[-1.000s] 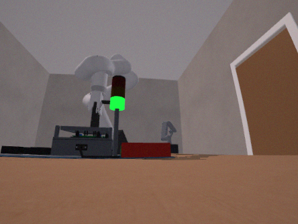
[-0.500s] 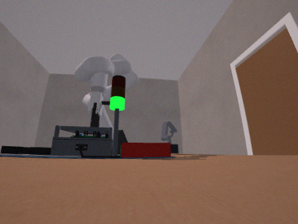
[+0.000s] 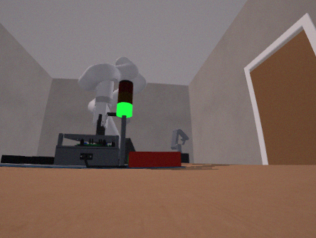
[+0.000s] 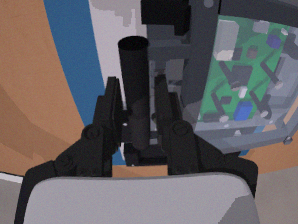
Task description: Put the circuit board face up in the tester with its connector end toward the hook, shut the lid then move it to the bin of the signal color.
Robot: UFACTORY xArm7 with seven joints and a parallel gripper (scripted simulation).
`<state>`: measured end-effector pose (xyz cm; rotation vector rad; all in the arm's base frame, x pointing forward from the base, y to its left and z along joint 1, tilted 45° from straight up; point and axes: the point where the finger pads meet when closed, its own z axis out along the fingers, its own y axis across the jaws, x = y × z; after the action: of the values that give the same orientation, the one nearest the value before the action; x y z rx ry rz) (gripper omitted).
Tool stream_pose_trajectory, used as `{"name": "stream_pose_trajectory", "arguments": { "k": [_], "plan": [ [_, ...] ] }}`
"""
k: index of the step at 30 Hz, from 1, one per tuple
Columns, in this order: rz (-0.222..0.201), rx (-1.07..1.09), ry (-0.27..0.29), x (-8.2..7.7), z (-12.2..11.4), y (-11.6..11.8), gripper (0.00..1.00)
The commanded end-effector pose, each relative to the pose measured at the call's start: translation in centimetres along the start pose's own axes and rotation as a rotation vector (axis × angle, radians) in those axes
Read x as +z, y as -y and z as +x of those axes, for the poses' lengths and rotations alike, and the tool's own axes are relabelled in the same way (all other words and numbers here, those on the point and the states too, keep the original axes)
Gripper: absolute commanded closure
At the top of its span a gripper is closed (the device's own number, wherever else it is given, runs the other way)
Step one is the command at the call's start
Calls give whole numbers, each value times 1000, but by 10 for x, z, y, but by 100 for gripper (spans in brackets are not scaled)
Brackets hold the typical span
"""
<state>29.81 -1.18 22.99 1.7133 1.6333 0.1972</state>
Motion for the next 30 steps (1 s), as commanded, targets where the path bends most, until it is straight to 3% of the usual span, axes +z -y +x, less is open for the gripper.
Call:
{"name": "stream_pose_trajectory", "arguments": {
  "k": [1, 6, 7, 30],
  "plan": [
    [-2, 0, -1, 0, 0, -1, 73],
    [-2, 0, -1, 0, 0, -1, 73],
    [-2, 0, -1, 0, 0, -1, 100],
    [-2, 0, -1, 0, 0, -1, 100]
  ]
}}
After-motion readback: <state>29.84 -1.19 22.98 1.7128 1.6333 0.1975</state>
